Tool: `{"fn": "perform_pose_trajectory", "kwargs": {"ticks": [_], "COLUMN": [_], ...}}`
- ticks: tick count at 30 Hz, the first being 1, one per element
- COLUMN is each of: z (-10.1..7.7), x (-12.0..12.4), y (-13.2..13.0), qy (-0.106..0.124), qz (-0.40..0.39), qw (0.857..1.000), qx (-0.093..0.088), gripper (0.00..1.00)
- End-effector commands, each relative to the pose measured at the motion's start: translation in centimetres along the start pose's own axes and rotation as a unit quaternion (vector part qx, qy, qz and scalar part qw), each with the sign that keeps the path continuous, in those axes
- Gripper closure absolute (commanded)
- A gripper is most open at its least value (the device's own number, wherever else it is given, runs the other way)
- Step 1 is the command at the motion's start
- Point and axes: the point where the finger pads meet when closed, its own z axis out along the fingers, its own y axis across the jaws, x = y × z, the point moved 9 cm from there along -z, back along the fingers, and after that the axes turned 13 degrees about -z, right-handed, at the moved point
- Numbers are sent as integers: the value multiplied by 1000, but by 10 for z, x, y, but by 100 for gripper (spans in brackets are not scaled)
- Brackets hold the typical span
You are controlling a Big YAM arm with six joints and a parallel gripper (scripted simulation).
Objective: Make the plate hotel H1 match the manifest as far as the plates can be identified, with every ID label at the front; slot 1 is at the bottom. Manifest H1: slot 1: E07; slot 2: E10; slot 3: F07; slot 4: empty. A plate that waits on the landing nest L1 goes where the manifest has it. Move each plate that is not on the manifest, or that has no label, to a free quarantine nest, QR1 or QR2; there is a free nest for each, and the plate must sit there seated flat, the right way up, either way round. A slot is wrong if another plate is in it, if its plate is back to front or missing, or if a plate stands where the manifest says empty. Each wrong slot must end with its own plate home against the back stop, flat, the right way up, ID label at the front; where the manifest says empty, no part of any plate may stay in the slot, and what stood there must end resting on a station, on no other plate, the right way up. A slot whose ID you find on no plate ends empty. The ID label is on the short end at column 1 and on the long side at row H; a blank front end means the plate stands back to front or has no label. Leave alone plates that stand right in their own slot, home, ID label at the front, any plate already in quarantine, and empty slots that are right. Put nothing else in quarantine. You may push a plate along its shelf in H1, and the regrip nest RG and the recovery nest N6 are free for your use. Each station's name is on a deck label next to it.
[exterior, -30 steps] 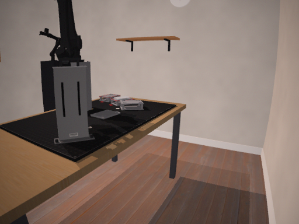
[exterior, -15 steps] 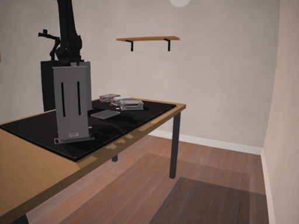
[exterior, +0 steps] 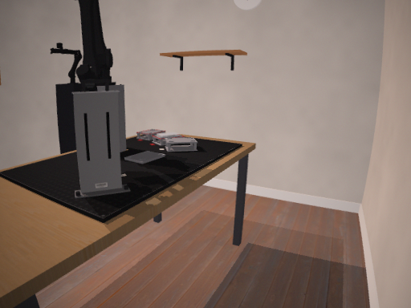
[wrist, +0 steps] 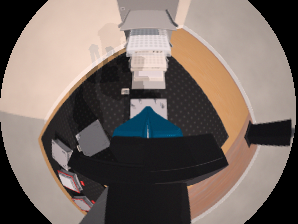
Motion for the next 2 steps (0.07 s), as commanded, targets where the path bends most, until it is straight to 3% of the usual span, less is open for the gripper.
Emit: {"fn": "perform_pose_trajectory", "kwargs": {"ticks": [1,2], "z": [-1,-1], "x": [-3,-3], "y": [-3,-3], "qy": [-7,-7], "qz": [-4,-4], "qw": [1000,1000], "qx": [4,4], "gripper": [100,100]}}
